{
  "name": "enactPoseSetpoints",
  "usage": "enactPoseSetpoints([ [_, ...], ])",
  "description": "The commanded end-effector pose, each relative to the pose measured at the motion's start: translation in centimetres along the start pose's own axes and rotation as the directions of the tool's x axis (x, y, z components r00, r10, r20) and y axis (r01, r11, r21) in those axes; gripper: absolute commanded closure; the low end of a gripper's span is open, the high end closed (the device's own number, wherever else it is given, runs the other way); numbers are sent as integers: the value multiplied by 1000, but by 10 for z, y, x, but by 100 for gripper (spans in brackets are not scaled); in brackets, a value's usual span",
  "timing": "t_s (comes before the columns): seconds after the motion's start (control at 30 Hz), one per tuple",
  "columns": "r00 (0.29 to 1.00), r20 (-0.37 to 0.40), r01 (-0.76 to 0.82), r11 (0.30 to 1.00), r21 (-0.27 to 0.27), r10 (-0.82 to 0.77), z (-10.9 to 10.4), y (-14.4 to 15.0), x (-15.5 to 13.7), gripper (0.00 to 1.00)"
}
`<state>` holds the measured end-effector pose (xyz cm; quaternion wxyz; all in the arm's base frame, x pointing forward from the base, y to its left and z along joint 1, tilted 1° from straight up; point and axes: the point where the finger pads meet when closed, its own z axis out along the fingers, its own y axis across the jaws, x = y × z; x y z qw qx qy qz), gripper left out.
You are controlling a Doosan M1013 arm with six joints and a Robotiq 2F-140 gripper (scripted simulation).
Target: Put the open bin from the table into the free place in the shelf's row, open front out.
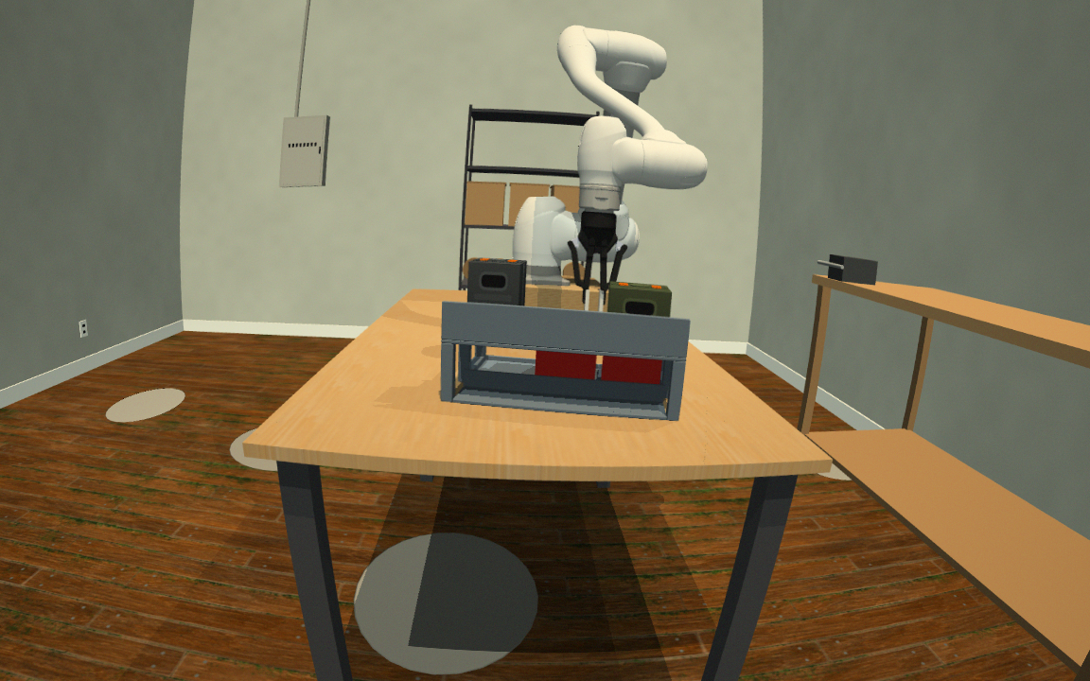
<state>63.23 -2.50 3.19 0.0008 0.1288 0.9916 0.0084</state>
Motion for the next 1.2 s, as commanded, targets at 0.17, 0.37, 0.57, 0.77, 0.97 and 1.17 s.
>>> enactPoseSetpoints([
  [0.17, 1000, 0, 0, 1000, 0, 0, 9, 0, 0, 85],
  [0.37, 1000, 0, 0, 1000, 0, 0, 16, 0, 0, 85],
  [0.57, 1000, 0, 0, 1000, 0, 0, 22, 0, 0, 85],
  [0.77, 1000, 0, 0, 1000, 0, 0, 29, 0, 0, 85],
  [0.97, 1000, 0, 0, 1000, 0, 0, 32, 0, 0, 85],
  [1.17, 1000, 0, 0, 1000, 0, 0, 35, 0, 0, 85],
])
